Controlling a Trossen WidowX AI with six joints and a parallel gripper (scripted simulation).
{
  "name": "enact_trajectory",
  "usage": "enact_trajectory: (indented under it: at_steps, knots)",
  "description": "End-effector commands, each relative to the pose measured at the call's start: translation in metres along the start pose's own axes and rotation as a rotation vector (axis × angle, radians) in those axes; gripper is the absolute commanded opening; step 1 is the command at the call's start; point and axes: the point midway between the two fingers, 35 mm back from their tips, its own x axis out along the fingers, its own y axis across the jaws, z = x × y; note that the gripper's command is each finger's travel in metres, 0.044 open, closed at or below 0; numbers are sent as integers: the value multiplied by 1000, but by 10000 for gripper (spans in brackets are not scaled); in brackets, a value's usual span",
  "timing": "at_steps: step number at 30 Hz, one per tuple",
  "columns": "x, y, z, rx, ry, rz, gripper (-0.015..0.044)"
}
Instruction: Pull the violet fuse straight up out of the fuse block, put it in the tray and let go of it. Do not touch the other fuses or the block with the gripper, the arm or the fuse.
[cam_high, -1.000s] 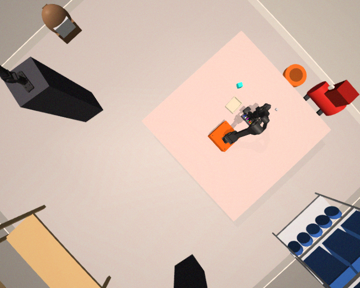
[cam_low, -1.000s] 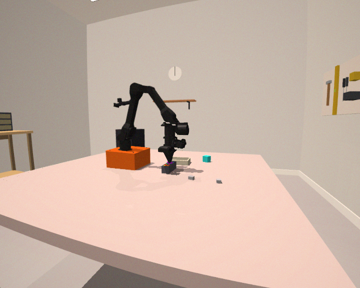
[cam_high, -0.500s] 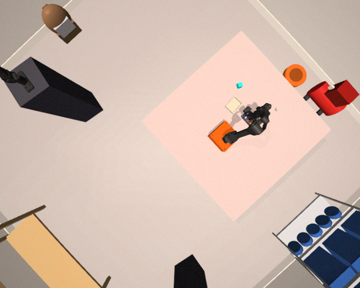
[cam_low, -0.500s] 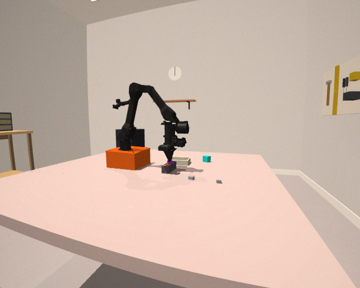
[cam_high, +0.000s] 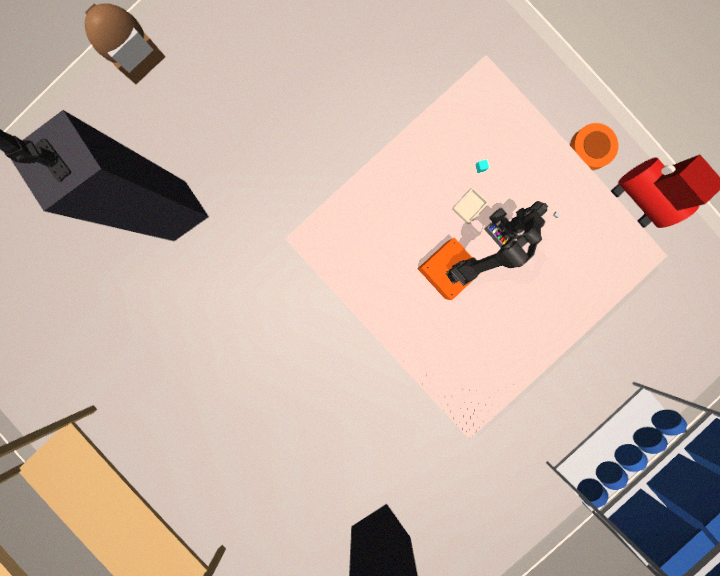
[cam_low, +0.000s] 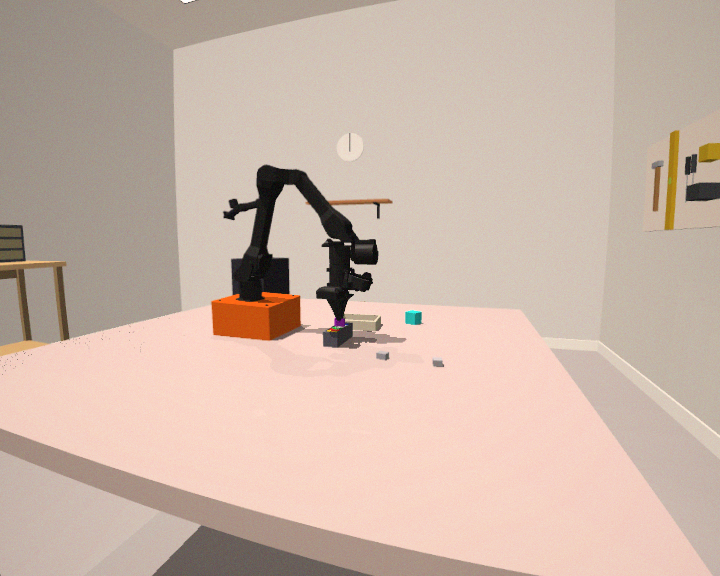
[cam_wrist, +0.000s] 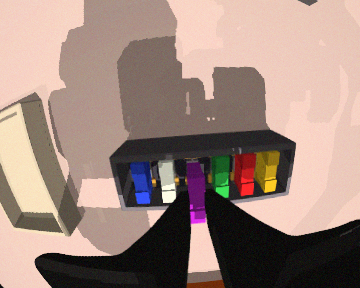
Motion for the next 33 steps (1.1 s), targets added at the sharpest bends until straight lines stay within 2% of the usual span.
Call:
enact_trajectory:
  at_steps: [1, 33]
  knots:
    - [-3, 0, 1, 3, -5, -2, 0]
    - [-25, 0, 0, 3, -4, -2, 0]
